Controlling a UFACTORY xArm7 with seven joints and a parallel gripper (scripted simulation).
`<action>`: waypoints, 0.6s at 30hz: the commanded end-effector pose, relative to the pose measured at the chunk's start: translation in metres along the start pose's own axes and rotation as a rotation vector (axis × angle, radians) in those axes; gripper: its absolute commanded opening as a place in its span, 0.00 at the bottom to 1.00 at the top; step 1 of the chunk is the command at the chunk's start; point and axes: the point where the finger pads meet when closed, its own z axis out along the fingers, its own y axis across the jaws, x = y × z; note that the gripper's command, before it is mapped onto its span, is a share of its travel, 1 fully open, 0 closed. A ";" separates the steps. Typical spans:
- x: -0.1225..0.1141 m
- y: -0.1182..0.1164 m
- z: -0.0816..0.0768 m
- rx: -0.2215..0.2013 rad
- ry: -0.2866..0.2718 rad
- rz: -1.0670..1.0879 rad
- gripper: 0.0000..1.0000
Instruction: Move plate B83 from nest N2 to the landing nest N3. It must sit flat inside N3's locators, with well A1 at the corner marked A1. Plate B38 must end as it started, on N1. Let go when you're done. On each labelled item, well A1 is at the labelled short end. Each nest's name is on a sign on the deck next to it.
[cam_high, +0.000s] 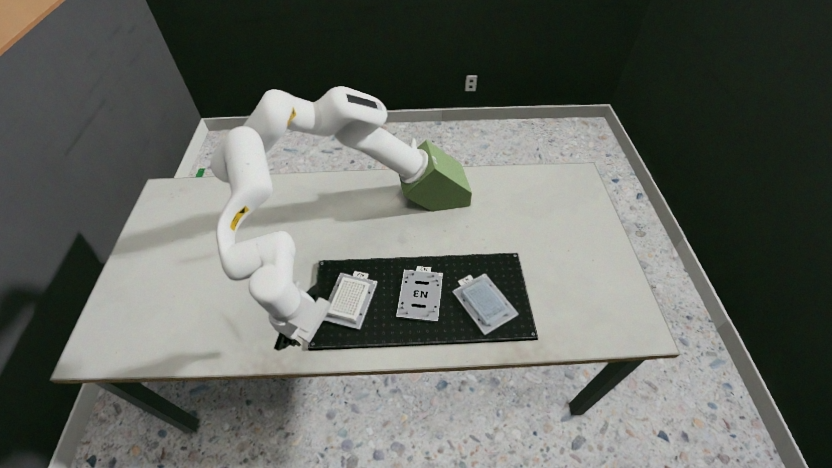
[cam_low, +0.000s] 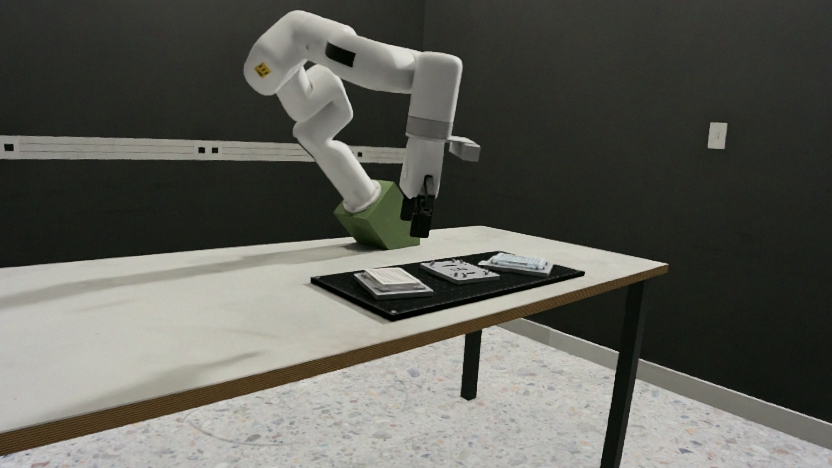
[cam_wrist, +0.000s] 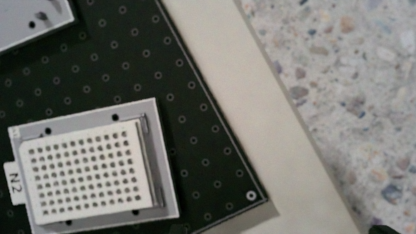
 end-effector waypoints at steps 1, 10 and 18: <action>0.001 -0.010 -0.001 -0.051 0.016 0.165 1.00; 0.001 -0.030 0.006 -0.074 0.035 0.379 1.00; 0.001 -0.054 0.014 -0.091 0.060 0.591 1.00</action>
